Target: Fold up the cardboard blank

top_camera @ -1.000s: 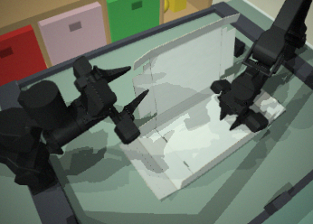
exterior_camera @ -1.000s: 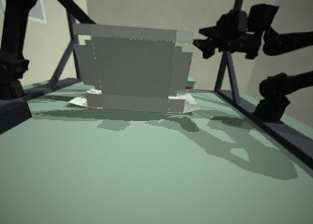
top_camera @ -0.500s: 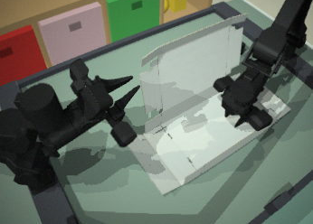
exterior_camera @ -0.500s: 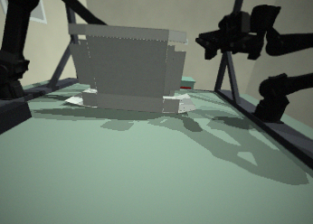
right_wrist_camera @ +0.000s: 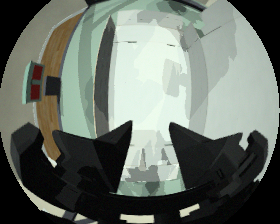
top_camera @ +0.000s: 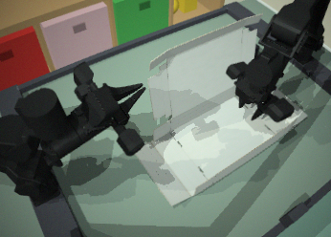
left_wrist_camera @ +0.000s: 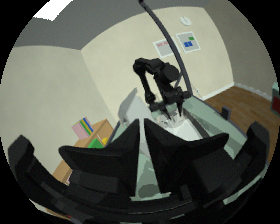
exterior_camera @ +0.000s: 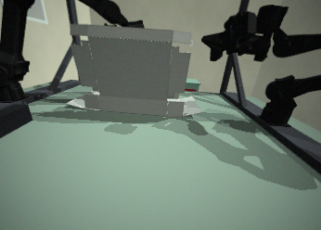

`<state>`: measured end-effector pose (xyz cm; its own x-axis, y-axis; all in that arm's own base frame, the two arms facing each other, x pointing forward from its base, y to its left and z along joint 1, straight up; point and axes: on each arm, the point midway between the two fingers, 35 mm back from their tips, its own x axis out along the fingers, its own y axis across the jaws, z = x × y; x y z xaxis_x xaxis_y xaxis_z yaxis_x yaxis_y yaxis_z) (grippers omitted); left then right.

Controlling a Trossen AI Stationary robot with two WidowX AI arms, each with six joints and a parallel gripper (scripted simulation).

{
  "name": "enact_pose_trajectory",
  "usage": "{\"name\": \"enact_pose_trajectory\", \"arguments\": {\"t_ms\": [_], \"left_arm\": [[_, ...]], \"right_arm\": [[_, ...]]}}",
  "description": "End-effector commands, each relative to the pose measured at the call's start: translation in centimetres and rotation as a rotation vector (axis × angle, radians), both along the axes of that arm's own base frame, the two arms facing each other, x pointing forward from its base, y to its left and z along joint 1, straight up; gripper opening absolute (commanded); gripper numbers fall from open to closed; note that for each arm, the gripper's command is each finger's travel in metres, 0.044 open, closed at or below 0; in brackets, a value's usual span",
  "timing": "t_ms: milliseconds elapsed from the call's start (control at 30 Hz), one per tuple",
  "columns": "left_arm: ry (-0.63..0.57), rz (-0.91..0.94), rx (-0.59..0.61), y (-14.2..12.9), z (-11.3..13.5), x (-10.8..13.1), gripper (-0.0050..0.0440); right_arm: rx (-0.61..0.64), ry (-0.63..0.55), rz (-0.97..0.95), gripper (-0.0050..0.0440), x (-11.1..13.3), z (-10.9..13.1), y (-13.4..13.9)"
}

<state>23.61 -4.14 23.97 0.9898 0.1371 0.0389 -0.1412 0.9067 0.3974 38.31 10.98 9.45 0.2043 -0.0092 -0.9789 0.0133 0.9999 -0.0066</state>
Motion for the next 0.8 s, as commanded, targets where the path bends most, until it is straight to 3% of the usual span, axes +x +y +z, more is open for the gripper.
{"name": "enact_pose_trajectory", "arguments": {"t_ms": [0, 200, 267, 767], "left_arm": [[-0.008, 0.003, -0.005, 0.05, 0.43, -0.03, 0.0099], [-0.008, 0.003, -0.005, 0.05, 0.43, -0.03, 0.0243], [-0.008, 0.003, -0.005, 0.05, 0.43, -0.03, 0.0283], [-0.008, 0.003, -0.005, 0.05, 0.43, -0.03, 0.0283]], "right_arm": [[0.014, -0.044, 0.000, 0.0291, 0.42, 2.85, 0.14], [0.014, -0.044, 0.000, 0.0435, 0.42, 2.85, 0.14], [0.014, -0.044, 0.000, 0.0435, 0.42, 2.85, 0.14], [0.014, -0.045, 0.000, 0.0435, 0.43, 2.85, 0.14]]}}
